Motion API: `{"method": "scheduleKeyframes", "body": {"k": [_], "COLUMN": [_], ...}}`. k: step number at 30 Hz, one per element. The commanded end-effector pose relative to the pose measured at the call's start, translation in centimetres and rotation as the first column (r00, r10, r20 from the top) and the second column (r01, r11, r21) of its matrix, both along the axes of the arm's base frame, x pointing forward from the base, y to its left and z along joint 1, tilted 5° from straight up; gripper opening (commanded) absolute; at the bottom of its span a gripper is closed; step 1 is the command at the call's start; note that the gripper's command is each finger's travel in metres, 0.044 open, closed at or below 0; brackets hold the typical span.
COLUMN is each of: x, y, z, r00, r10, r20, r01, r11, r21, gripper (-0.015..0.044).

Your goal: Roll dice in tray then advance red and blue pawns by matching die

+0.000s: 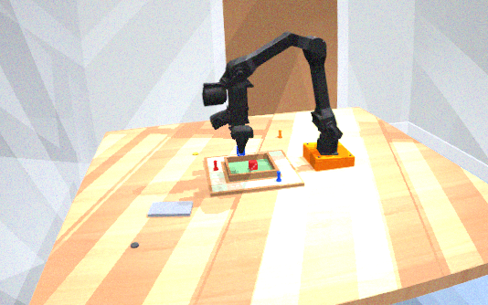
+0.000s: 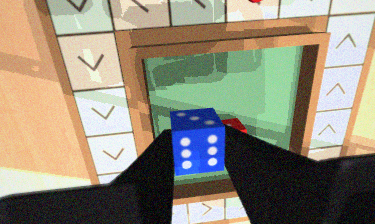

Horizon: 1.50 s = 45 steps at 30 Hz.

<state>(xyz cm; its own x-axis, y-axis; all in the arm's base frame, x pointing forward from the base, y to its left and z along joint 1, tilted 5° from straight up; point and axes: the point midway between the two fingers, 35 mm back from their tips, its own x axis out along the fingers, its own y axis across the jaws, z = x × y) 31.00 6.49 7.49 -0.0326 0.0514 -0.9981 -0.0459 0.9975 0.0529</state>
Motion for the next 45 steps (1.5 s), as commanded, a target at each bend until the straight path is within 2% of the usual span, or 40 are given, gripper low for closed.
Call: {"method": "scheduleKeyframes", "body": {"k": [1, 5, 15, 29, 37, 45], "x": [-0.1, 0.0, 0.9, 1.3, 1.7, -1.2], "y": [-0.6, -0.6, -0.3, -0.2, -0.3, -7.3], "z": [-0.4, -0.5, -1.5, -1.7, -1.6, 2.0], "r00": [0.999, 0.999, 0.938, 0.684, 0.668, 0.671], "r10": [0.047, 0.047, 0.038, -0.018, -0.022, -0.016], "r20": [-0.004, 0.019, 0.345, 0.730, 0.744, 0.741], "r01": [-0.047, -0.047, -0.040, -0.023, -0.022, -0.022], "r11": [0.999, 0.999, 0.999, 0.999, 0.999, 0.999], "r21": [-0.003, -0.004, 0.000, 0.046, 0.049, 0.042], "gripper": [0.0000, 0.0000, 0.0000, 0.0000, 0.0000, 0.0000]}}
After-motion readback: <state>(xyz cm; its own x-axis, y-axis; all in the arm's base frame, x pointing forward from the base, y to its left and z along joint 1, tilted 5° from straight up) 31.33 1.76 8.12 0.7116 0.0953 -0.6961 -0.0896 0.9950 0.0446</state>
